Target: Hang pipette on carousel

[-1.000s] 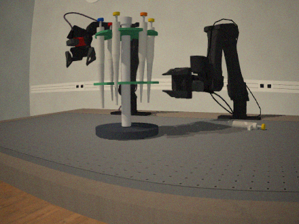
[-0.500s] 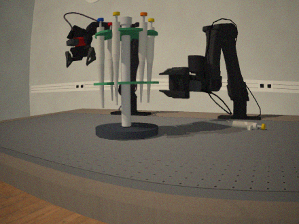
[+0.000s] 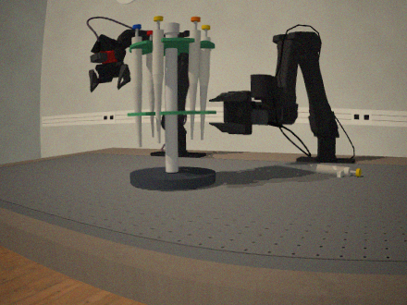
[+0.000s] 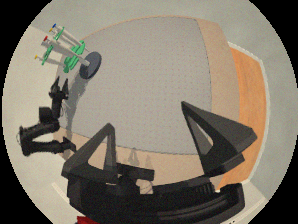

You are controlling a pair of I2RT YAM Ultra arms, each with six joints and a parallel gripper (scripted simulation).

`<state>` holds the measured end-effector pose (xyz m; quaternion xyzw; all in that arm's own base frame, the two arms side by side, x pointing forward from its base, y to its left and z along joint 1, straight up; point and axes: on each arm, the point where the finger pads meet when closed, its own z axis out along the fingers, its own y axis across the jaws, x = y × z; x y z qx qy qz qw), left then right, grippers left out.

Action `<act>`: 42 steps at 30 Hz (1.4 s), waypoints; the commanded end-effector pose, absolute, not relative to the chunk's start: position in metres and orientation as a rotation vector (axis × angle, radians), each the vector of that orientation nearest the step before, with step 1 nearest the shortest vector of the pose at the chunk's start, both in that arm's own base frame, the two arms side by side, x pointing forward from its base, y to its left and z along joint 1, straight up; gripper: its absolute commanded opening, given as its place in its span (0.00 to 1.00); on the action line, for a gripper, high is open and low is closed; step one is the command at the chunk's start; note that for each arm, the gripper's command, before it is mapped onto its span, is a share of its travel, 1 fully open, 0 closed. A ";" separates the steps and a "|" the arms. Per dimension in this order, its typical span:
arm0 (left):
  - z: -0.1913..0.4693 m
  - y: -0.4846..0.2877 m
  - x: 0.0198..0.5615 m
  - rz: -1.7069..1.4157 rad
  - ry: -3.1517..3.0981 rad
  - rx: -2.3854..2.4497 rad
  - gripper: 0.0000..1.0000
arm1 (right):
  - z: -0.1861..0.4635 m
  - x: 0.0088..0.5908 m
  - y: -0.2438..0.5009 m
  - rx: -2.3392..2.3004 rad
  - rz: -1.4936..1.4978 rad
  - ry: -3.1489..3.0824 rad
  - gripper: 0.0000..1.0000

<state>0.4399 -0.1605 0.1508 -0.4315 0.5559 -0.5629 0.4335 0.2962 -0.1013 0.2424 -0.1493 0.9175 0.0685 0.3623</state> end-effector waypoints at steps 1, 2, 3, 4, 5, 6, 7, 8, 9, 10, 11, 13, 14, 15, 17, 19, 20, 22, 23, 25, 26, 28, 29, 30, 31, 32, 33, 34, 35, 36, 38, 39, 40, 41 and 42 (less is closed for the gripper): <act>0.151 -0.160 0.450 -1.391 1.391 -1.073 0.49 | 0.253 0.300 -0.103 -0.402 0.156 2.321 1.00; 0.151 -0.160 0.450 -1.391 1.391 -1.073 0.49 | 0.253 0.300 -0.103 -0.402 0.156 2.321 1.00; 0.151 -0.160 0.452 -1.389 1.388 -1.075 0.49 | 0.253 0.300 -0.103 -0.402 0.156 2.321 1.00; 0.151 -0.161 0.454 -1.390 1.390 -1.074 0.49 | 0.253 0.300 -0.103 -0.402 0.156 2.321 1.00; 0.151 -0.161 0.455 -1.391 1.390 -1.073 0.49 | 0.253 0.300 -0.103 -0.402 0.156 2.321 1.00; 0.151 -0.162 0.457 -1.391 1.390 -1.073 0.49 | 0.253 0.300 -0.103 -0.402 0.156 2.321 1.00; 0.151 -0.162 0.458 -1.391 1.390 -1.073 0.49 | 0.253 0.300 -0.103 -0.402 0.156 2.321 1.00; 0.151 -0.162 0.460 -1.391 1.390 -1.073 0.49 | 0.253 0.300 -0.103 -0.402 0.156 2.321 1.00; 0.151 -0.163 0.462 -1.391 1.390 -1.073 0.49 | 0.253 0.300 -0.103 -0.402 0.156 2.321 1.00; 0.151 -0.163 0.463 -1.391 1.390 -1.073 0.49 | 0.253 0.300 -0.103 -0.402 0.156 2.321 1.00; 0.151 -0.164 0.465 -1.391 1.390 -1.073 0.49 | 0.253 0.300 -0.103 -0.402 0.156 2.321 1.00; 0.151 -0.164 0.468 -1.391 1.390 -1.073 0.49 | 0.253 0.300 -0.103 -0.402 0.156 2.321 1.00; 0.151 -0.165 0.470 -1.391 1.390 -1.073 0.49 | 0.253 0.300 -0.103 -0.402 0.156 2.321 1.00; 0.151 -0.165 0.471 -1.391 1.390 -1.073 0.49 | 0.253 0.300 -0.103 -0.402 0.156 2.321 1.00; 0.151 -0.166 0.475 -1.391 1.390 -1.073 0.49 | 0.253 0.300 -0.103 -0.402 0.156 2.321 1.00; 0.151 -0.166 0.475 -1.391 1.390 -1.073 0.49 | 0.253 0.300 -0.103 -0.402 0.156 2.321 1.00; 0.151 -0.166 0.476 -1.388 1.387 -1.075 0.49 | 0.253 0.300 -0.103 -0.402 0.156 2.321 1.00; 0.151 -0.167 0.479 -1.391 1.389 -1.073 0.49 | 0.253 0.300 -0.103 -0.402 0.156 2.321 1.00; 0.151 -0.167 0.481 -1.391 1.390 -1.072 0.49 | 0.253 0.300 -0.103 -0.402 0.156 2.321 1.00; 0.155 -0.169 0.475 -1.402 1.380 -1.071 0.49 | 0.253 0.300 -0.103 -0.402 0.156 2.321 1.00; 0.155 -0.169 0.475 -1.402 1.380 -1.071 0.49 | 0.253 0.300 -0.103 -0.402 0.156 2.321 1.00; 0.155 -0.169 0.475 -1.402 1.380 -1.071 0.49 | 0.253 0.300 -0.103 -0.402 0.156 2.321 1.00; 0.155 -0.169 0.475 -1.402 1.380 -1.071 0.49 | 0.253 0.300 -0.103 -0.402 0.156 2.321 1.00; 0.155 -0.169 0.475 -1.402 1.380 -1.071 0.49 | 0.253 0.300 -0.103 -0.402 0.156 2.321 1.00; 0.158 -0.167 0.481 -1.398 1.374 -1.067 0.00 | 0.253 0.300 -0.103 -0.402 0.156 2.321 1.00; 0.158 -0.167 0.481 -1.398 1.374 -1.067 0.00 | 0.253 0.300 -0.103 -0.402 0.156 2.321 1.00; 0.158 -0.167 0.481 -1.398 1.374 -1.067 0.00 | 0.253 0.300 -0.103 -0.402 0.156 2.321 1.00; 0.158 -0.167 0.481 -1.398 1.374 -1.067 0.00 | 0.253 0.300 -0.103 -0.402 0.156 2.321 1.00; 0.158 -0.167 0.481 -1.398 1.374 -1.067 0.00 | 0.253 0.300 -0.103 -0.402 0.156 2.321 1.00; 0.158 -0.167 0.481 -1.398 1.374 -1.067 0.00 | 0.253 0.300 -0.103 -0.402 0.156 2.321 1.00; 0.158 -0.167 0.481 -1.399 1.374 -1.067 0.00 | 0.253 0.300 -0.103 -0.402 0.156 2.321 1.00; 0.158 -0.167 0.481 -1.399 1.374 -1.067 0.00 | 0.253 0.300 -0.103 -0.402 0.156 2.321 1.00; 0.158 -0.167 0.481 -1.399 1.374 -1.067 0.00 | 0.253 0.300 -0.103 -0.402 0.156 2.321 1.00; 0.158 -0.167 0.481 -1.399 1.374 -1.067 0.00 | 0.253 0.300 -0.103 -0.402 0.156 2.321 1.00; 0.158 -0.167 0.481 -1.399 1.374 -1.067 0.00 | 0.253 0.300 -0.103 -0.402 0.156 2.321 1.00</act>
